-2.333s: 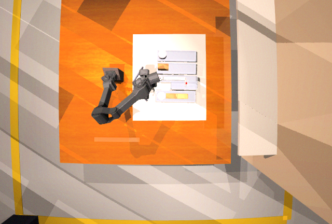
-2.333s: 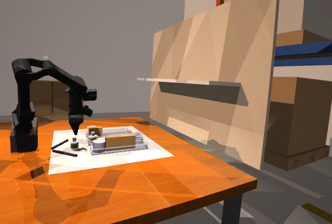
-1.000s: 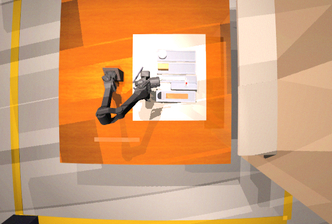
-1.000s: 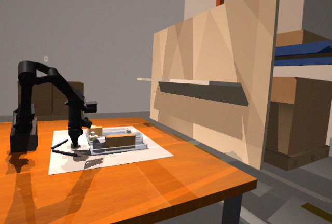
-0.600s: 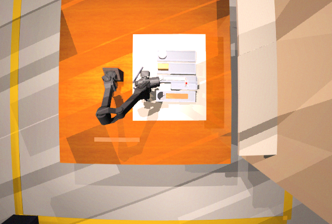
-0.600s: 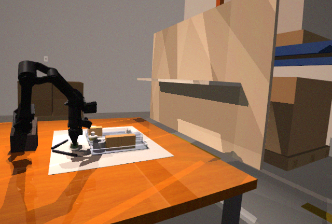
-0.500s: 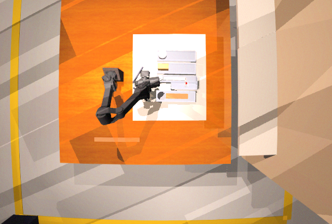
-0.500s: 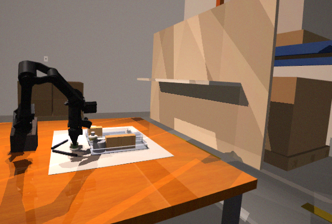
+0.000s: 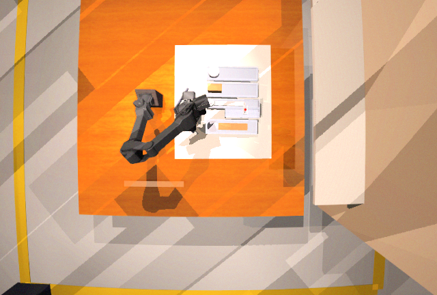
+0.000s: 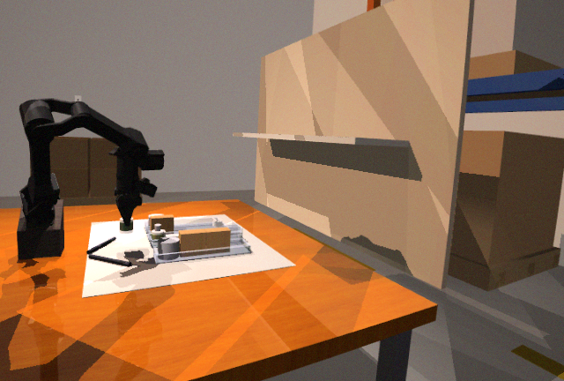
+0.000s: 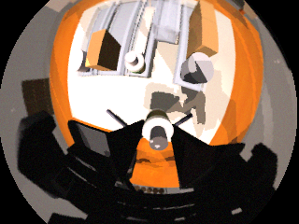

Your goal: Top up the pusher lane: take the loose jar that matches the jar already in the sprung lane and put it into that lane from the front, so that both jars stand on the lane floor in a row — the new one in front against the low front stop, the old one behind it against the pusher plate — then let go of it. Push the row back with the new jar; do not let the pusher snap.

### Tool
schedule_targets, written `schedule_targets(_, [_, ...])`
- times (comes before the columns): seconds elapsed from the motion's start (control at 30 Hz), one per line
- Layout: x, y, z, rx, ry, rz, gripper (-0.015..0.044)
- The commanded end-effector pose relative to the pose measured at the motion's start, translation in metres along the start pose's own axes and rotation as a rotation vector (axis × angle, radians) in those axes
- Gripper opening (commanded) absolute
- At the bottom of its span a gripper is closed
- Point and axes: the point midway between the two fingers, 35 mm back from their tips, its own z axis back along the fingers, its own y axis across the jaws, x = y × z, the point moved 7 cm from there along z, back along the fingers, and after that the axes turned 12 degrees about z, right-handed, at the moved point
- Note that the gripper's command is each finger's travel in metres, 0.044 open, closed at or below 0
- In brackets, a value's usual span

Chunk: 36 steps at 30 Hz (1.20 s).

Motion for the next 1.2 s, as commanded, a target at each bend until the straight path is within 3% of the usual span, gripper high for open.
schedule_targets(0.0, [-0.003,-0.004,0.029,0.0,-0.005,-0.011,0.0])
schedule_targets(0.27, [-0.003,-0.004,0.036,-0.003,-0.004,-0.012,0.0])
schedule_targets(1.17, [0.064,0.047,-0.017,-0.002,-0.007,-0.037,0.0])
